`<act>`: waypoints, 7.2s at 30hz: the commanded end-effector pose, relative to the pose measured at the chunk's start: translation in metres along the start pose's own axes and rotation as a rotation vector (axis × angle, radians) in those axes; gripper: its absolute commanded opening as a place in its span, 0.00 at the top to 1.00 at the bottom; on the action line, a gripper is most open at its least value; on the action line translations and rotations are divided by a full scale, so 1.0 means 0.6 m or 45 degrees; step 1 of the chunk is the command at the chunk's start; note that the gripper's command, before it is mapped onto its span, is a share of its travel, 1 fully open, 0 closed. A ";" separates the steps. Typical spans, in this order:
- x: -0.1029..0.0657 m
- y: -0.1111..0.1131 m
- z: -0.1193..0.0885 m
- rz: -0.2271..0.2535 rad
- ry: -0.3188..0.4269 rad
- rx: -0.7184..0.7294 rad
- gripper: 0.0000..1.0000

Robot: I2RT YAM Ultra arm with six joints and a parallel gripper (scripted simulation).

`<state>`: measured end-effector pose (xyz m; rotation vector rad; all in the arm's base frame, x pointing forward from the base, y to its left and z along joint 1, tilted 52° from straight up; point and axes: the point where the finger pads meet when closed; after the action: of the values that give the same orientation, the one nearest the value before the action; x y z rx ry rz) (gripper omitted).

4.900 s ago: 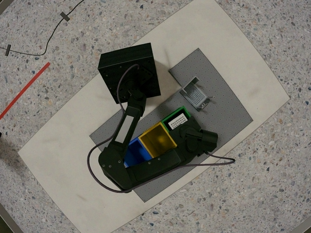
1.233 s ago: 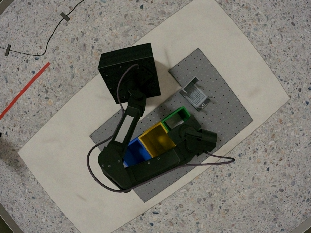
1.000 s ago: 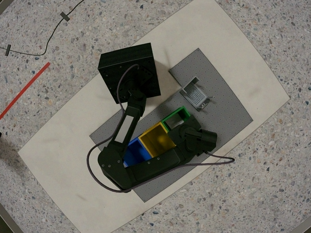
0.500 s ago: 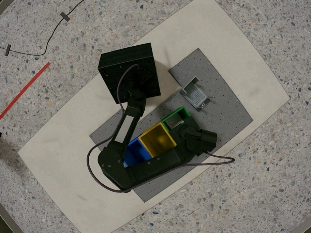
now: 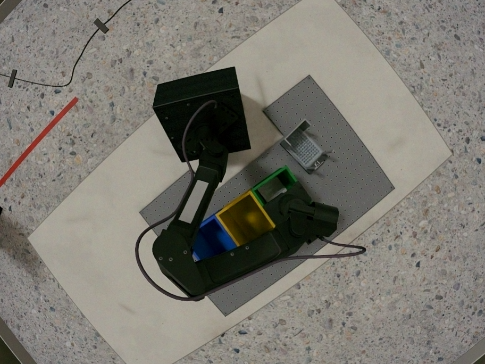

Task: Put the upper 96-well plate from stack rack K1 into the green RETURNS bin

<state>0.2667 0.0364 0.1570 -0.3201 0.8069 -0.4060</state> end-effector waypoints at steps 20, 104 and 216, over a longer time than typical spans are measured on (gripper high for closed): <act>-0.020 -0.003 0.028 0.044 -0.060 0.066 0.18; -0.125 -0.002 0.018 0.028 -0.044 0.037 0.18; -0.133 0.185 -0.056 0.058 -0.044 0.060 0.18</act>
<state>0.2179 0.1533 0.1236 -0.3125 0.7977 -0.4181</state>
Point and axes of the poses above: the point where the finger pads meet when closed, its own x axis out along the fingers, its own y axis across the jaws, z = x × y, and after that the axes turned 7 degrees about -x, right-handed
